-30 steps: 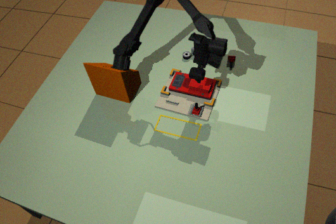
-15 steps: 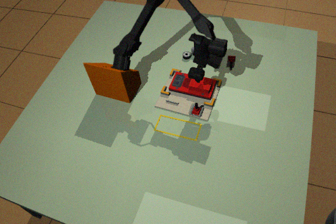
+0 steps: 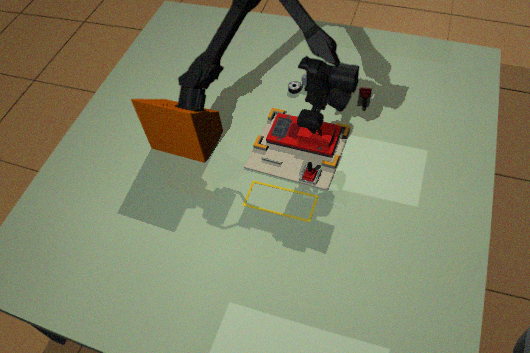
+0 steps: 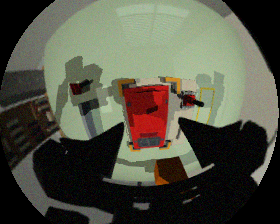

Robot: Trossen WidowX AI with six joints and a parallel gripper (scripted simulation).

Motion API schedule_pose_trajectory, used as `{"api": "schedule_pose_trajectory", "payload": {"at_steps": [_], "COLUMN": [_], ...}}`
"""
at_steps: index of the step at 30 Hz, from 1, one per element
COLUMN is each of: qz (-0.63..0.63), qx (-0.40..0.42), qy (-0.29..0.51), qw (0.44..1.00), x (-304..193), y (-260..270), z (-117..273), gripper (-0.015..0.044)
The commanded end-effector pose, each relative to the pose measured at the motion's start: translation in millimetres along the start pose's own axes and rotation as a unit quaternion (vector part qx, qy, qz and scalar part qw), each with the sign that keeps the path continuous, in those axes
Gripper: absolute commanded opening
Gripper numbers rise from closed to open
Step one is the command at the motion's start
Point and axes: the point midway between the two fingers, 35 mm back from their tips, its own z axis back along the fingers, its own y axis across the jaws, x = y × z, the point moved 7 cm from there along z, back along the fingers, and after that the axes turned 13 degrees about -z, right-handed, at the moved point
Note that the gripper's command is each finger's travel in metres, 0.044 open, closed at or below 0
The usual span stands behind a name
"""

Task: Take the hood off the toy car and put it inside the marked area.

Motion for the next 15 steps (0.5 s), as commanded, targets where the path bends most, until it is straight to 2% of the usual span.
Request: {"api": "schedule_pose_trajectory", "payload": {"at_steps": [1,15], "qz": [-0.003,-0.003], "qx": [0.001,0.001], "qy": [0.003,0.003], "qw": [1.000,1.000], "x": [-1,-2], "y": [-1,-1], "z": [-5,-17], "gripper": [0.0440,0.0440]}}
